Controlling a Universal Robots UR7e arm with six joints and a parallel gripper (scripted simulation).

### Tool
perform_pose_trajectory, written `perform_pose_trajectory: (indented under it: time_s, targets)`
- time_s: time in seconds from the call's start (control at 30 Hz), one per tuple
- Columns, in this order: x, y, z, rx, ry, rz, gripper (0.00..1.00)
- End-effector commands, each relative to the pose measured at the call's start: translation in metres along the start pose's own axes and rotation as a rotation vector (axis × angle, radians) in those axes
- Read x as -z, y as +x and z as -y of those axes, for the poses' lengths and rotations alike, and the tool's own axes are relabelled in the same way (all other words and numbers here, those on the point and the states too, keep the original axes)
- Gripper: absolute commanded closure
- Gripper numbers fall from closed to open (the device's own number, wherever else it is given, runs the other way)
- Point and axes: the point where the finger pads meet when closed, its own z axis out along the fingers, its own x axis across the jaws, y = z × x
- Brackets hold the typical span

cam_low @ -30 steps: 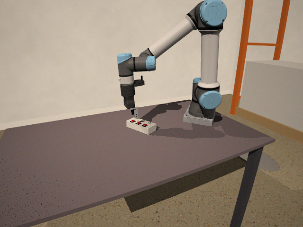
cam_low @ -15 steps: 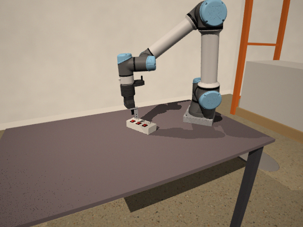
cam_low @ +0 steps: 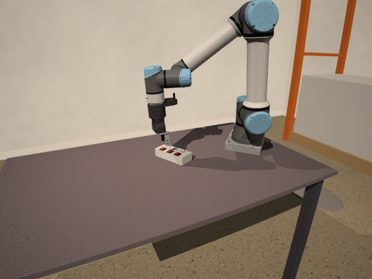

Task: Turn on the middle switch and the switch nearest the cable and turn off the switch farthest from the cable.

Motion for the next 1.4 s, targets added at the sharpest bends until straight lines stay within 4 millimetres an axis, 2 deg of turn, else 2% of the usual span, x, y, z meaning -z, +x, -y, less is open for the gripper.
perform_pose_trajectory:
  time_s: [0.0,0.3,0.4,0.53,0.6,0.7,0.8,1.37]
  targets:
    - [0.0,0.0,0.0,0.0,-0.001,0.0,0.0]
    - [0.003,-0.001,0.001,0.002,-0.003,0.0,0.0]
    - [0.016,-0.005,0.01,0.01,-0.013,0.0,0.0]
    - [0.044,-0.013,0.032,0.03,-0.036,0.001,0.0]
    - [0.044,-0.013,0.032,0.03,-0.036,0.001,0.0]
    - [0.062,-0.018,0.049,0.044,-0.053,0.003,0.0]
    - [0.072,-0.019,0.059,0.053,-0.063,0.005,0.0]
    - [0.074,-0.02,0.061,0.055,-0.065,0.005,0.0]
